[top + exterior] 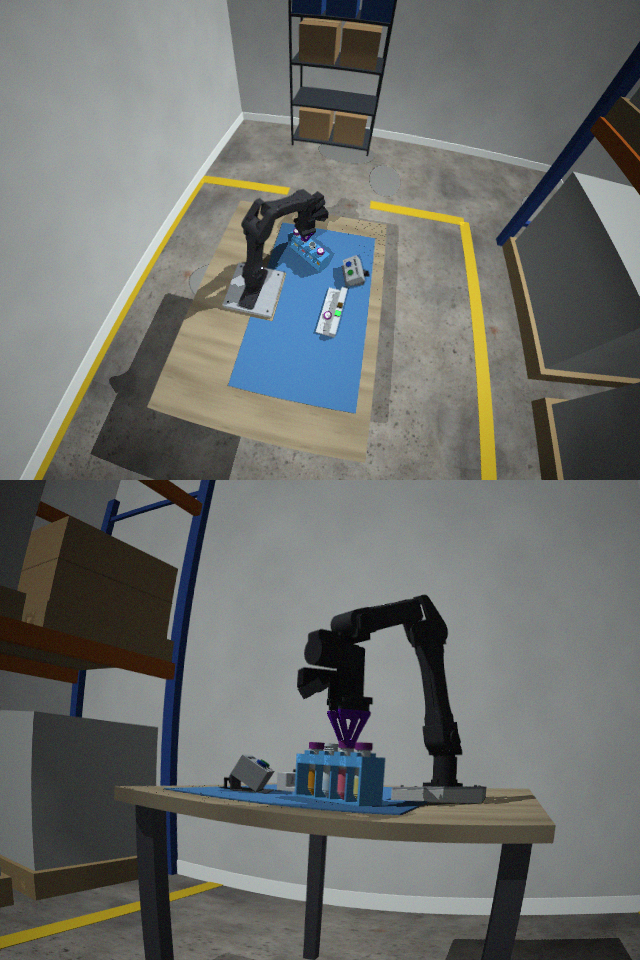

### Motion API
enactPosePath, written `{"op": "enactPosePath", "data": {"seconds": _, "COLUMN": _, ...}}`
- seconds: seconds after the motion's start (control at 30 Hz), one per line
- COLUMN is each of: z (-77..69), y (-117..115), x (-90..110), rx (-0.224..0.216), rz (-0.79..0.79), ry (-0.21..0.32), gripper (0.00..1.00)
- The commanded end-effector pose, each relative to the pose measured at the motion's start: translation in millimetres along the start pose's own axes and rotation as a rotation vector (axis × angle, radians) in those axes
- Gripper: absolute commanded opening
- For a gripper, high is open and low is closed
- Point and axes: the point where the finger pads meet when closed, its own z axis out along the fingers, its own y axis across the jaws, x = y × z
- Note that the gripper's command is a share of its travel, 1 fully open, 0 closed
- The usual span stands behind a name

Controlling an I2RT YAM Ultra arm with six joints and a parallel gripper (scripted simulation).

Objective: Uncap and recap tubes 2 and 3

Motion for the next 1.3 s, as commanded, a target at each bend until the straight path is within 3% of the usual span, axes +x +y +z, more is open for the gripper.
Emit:
{"op": "enactPosePath", "data": {"seconds": 0.0, "z": -3.6, "y": 0.2, "x": -1.2, "rx": -0.005, "rz": 0.045, "ry": -0.011, "gripper": 0.0}}
{"op": "enactPosePath", "data": {"seconds": 0.03, "z": -2.3, "y": 0.2, "x": -1.2, "rx": -0.005, "rz": 0.045, "ry": -0.011, "gripper": 0.49}}
{"op": "enactPosePath", "data": {"seconds": 0.43, "z": -2.3, "y": 0.2, "x": -1.3, "rx": -0.005, "rz": 0.045, "ry": -0.011, "gripper": 0.49}}
{"op": "enactPosePath", "data": {"seconds": 1.13, "z": -3.3, "y": 0.4, "x": -1.3, "rx": -0.001, "rz": -0.715, "ry": -0.013, "gripper": 0.49}}
{"op": "enactPosePath", "data": {"seconds": 1.27, "z": -3.1, "y": 0.5, "x": -1.3, "rx": 0.0, "rz": -0.741, "ry": -0.013, "gripper": 0.49}}
